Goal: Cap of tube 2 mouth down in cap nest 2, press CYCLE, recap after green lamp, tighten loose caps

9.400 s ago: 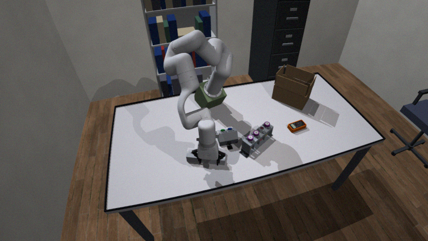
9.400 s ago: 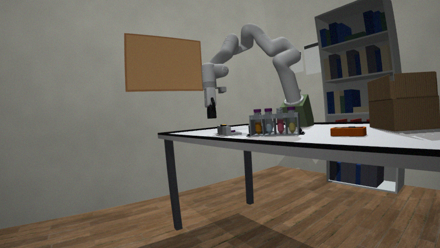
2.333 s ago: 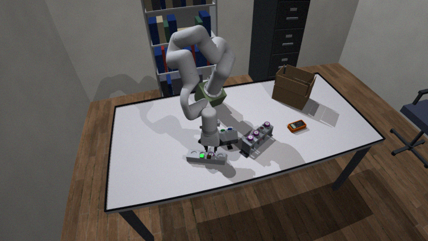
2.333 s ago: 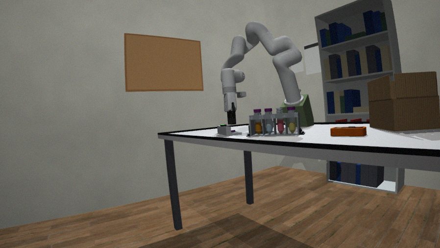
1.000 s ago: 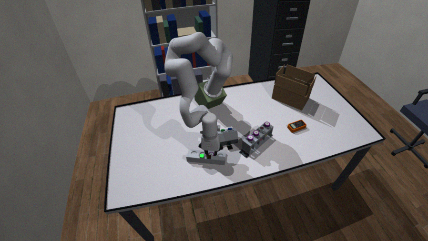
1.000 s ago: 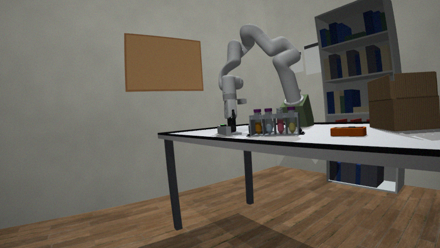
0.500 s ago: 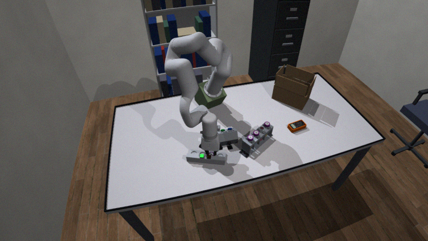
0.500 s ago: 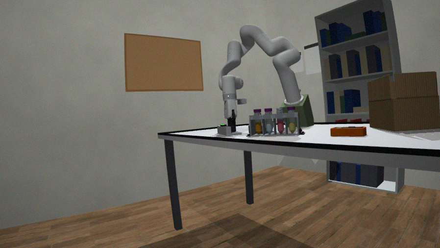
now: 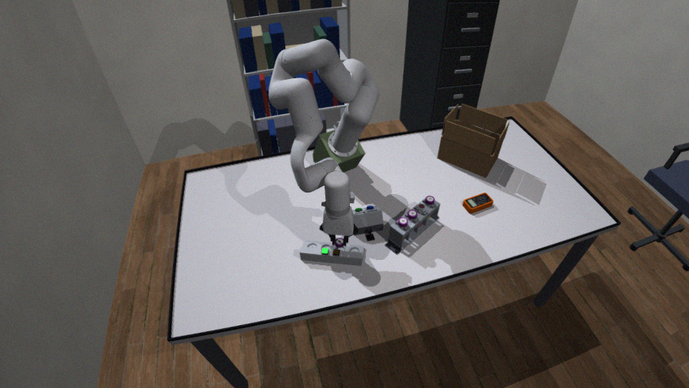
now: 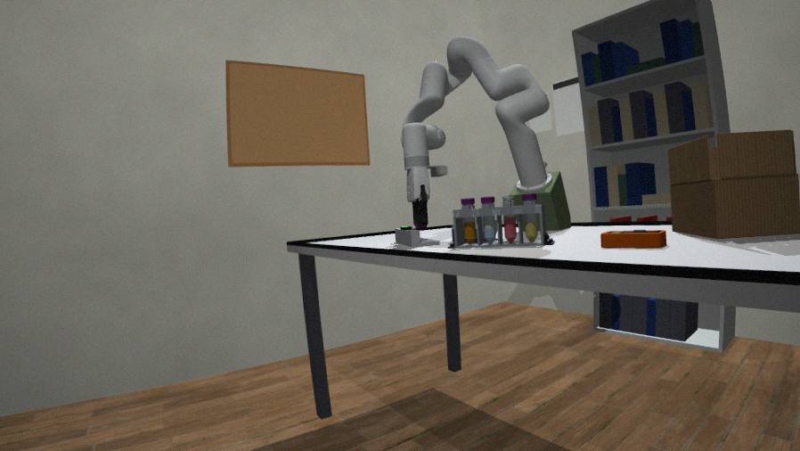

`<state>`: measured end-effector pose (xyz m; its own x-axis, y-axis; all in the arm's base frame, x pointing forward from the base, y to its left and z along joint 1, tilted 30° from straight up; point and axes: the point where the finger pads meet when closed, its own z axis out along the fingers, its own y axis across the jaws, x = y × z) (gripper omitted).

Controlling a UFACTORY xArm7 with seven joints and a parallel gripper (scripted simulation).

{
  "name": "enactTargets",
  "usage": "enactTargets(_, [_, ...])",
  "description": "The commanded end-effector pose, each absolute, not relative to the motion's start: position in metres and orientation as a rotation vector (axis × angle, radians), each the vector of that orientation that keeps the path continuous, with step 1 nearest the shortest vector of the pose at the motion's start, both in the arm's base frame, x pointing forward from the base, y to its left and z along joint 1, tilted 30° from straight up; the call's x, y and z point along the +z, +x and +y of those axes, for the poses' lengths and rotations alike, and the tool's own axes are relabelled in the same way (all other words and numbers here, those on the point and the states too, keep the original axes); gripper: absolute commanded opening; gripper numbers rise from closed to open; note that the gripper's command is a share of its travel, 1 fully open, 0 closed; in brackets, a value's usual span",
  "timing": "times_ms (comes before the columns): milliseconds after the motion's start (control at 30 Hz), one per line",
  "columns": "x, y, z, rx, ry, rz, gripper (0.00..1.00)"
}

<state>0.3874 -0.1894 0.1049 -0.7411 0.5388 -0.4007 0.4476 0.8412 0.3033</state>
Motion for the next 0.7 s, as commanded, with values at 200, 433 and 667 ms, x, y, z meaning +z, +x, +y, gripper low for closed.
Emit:
enactTargets(200, [0.152, 0.361, -0.193, 0.261, 0.727, 2.539, 0.00])
enactTargets(433, [0.174, 0.348, -0.194, 0.261, 0.727, 2.539, 0.00])
enactTargets(667, [0.191, 0.339, -0.195, 0.261, 0.727, 2.539, 0.00])
